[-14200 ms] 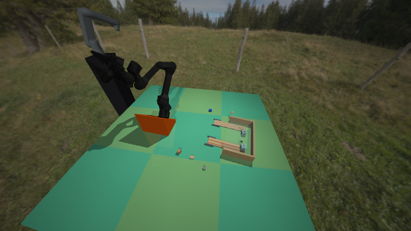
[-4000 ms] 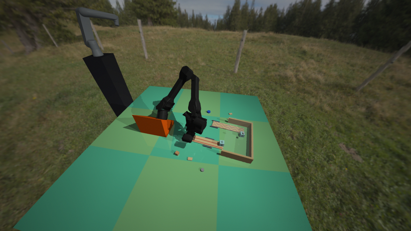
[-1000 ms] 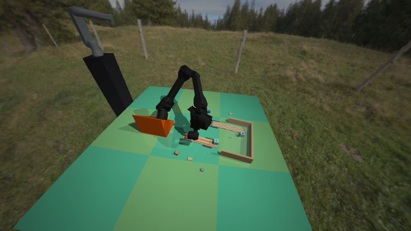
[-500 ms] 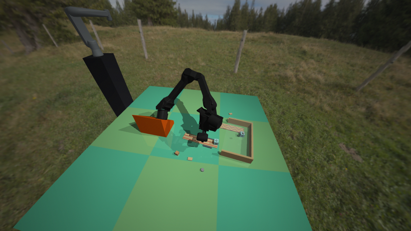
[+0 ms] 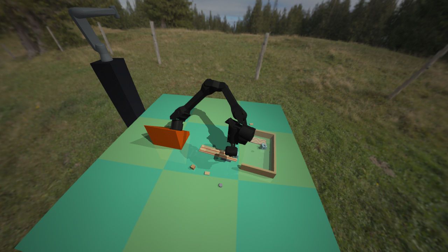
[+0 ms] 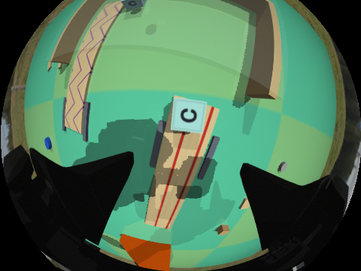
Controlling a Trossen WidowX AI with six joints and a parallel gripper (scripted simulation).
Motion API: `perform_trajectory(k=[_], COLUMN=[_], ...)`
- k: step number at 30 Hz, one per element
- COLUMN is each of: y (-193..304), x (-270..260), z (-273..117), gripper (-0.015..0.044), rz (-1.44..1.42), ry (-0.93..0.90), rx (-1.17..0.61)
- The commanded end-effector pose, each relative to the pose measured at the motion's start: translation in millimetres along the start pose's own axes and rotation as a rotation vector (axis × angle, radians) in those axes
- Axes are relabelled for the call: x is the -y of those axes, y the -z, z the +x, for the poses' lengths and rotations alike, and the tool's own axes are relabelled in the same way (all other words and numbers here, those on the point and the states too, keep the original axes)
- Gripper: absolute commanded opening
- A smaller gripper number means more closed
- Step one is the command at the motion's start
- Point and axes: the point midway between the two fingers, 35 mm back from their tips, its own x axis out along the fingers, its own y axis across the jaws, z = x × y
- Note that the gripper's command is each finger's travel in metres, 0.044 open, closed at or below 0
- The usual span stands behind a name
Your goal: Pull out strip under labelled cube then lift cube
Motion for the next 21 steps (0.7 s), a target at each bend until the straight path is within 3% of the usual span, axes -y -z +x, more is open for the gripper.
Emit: perform_trajectory(k=[1, 7, 14, 21], y=[-15, -33, -34, -34], x=[-2, -3, -3, -3], z=[0, 0, 9, 20], gripper=[0.0440, 0.0440, 0.0256, 0.0250], rz=[0.001, 0.001, 0.001, 0.001], ry=[-0.006, -0.006, -0.006, -0.006], rx=[-0.001, 0.000, 0.000, 0.000])
